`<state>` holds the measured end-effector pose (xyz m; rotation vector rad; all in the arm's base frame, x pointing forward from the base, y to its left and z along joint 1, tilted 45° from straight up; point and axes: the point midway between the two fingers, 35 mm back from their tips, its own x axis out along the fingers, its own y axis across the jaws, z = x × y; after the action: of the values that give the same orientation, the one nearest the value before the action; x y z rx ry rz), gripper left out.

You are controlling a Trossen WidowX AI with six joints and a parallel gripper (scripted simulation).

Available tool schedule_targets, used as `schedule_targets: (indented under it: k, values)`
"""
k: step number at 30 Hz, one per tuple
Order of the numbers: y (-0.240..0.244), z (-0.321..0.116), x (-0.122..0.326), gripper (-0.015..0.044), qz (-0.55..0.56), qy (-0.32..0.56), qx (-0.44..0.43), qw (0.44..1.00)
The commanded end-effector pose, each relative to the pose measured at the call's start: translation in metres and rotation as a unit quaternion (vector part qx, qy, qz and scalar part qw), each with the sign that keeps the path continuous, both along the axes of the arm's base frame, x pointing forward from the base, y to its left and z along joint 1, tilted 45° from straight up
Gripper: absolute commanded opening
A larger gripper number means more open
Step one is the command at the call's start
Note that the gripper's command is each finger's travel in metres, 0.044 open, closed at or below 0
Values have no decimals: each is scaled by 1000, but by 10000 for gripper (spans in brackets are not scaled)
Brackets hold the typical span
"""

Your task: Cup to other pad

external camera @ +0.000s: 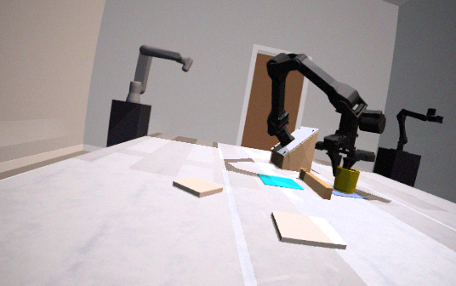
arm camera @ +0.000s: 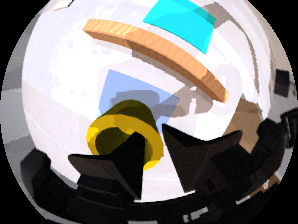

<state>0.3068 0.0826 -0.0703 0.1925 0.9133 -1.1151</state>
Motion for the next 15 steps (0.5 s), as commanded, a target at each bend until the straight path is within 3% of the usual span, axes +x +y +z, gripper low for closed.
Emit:
schedule_targets:
  k: [1, 15]
  values:
    - [0, 0, 0, 80, 0, 0, 0, 1000]
    - [3, 3, 0, 0, 0, 0, 0, 1000]
